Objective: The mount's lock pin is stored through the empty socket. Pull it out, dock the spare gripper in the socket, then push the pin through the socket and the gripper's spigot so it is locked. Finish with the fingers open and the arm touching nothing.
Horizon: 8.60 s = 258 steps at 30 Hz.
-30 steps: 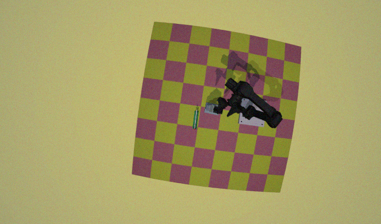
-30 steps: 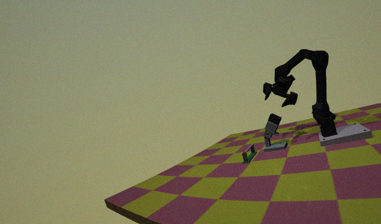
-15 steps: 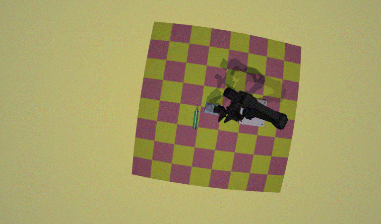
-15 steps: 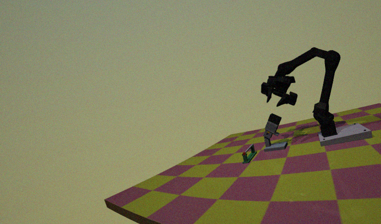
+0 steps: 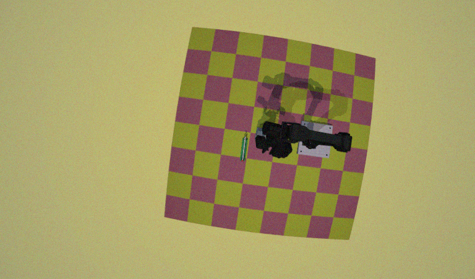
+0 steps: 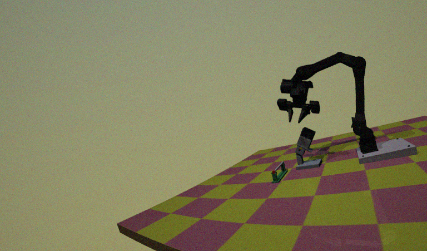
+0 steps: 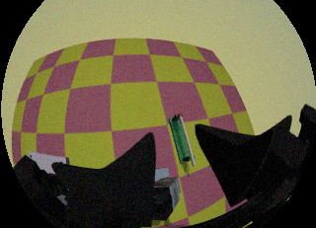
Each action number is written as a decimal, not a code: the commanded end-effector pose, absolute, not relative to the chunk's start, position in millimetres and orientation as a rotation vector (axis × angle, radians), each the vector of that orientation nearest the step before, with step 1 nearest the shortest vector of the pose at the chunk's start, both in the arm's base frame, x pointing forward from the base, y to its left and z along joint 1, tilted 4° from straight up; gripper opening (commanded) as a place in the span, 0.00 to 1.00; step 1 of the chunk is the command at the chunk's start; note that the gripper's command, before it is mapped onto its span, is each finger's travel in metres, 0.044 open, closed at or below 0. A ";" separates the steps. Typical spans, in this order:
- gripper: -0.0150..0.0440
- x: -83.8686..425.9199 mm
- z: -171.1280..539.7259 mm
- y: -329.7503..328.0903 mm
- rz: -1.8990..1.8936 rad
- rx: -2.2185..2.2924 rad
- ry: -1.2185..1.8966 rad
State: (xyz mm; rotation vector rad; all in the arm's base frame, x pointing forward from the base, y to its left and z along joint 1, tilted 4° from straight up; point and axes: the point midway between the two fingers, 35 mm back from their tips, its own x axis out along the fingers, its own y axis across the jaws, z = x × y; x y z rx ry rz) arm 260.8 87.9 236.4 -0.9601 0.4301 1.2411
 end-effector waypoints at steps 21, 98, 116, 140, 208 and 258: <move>0.56 382.3 177.3 123.5 1.033 -1.493 1.293; 0.25 389.5 49.1 121.6 1.023 -1.491 1.341; 0.25 387.6 92.8 123.7 1.023 -1.491 1.341; 0.25 382.1 111.5 124.0 1.019 -1.474 1.357; 0.25 303.9 77.7 120.1 0.986 -1.400 1.392; 0.25 303.4 78.8 82.7 0.996 -1.395 1.399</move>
